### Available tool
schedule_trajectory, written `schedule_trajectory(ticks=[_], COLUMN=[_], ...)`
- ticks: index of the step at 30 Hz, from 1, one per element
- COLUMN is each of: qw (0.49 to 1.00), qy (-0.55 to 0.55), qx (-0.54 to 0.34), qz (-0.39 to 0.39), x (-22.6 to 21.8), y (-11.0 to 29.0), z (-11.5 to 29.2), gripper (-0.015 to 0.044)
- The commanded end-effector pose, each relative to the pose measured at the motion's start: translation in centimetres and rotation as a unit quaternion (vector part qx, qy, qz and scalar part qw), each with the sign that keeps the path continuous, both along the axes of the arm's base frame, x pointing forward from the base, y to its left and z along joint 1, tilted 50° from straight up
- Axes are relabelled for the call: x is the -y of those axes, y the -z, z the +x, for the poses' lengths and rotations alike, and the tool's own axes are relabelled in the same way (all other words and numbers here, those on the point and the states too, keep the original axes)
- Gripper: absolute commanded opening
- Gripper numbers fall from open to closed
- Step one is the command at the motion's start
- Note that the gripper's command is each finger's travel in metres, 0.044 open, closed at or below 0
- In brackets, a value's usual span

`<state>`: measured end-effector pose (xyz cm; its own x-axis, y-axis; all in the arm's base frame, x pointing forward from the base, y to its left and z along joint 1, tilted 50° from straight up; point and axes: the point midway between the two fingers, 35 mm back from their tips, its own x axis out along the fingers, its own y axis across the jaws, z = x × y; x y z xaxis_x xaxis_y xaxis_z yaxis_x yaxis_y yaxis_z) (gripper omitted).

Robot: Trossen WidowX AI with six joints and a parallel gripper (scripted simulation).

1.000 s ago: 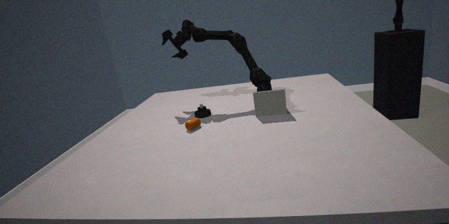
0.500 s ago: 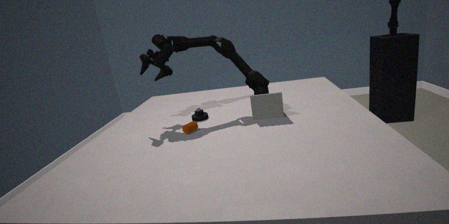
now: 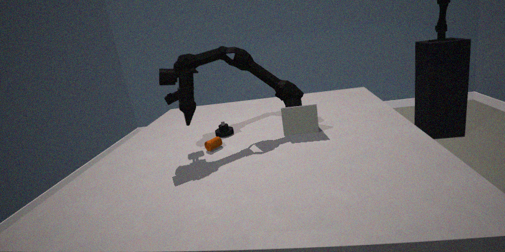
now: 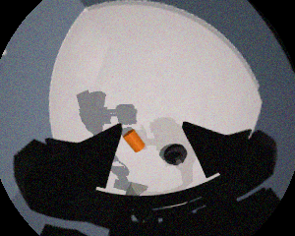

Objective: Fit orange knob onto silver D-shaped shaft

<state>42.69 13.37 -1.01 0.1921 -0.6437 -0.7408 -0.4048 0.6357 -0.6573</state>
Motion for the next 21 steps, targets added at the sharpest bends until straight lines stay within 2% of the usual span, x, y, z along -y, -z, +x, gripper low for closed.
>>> schedule_trajectory(ticks=[1, 4, 21], qw=[0.969, 0.946, 0.945], qy=[-0.071, -0.090, -0.091], qx=[-0.206, -0.271, -0.273], qz=[-0.118, -0.155, -0.156], x=[0.6, 0.8, 2.8], y=[4.0, 4.9, 6.7], z=[-6.1, -8.0, -7.9], gripper=[0.0440, 0.0440, 0.0440])
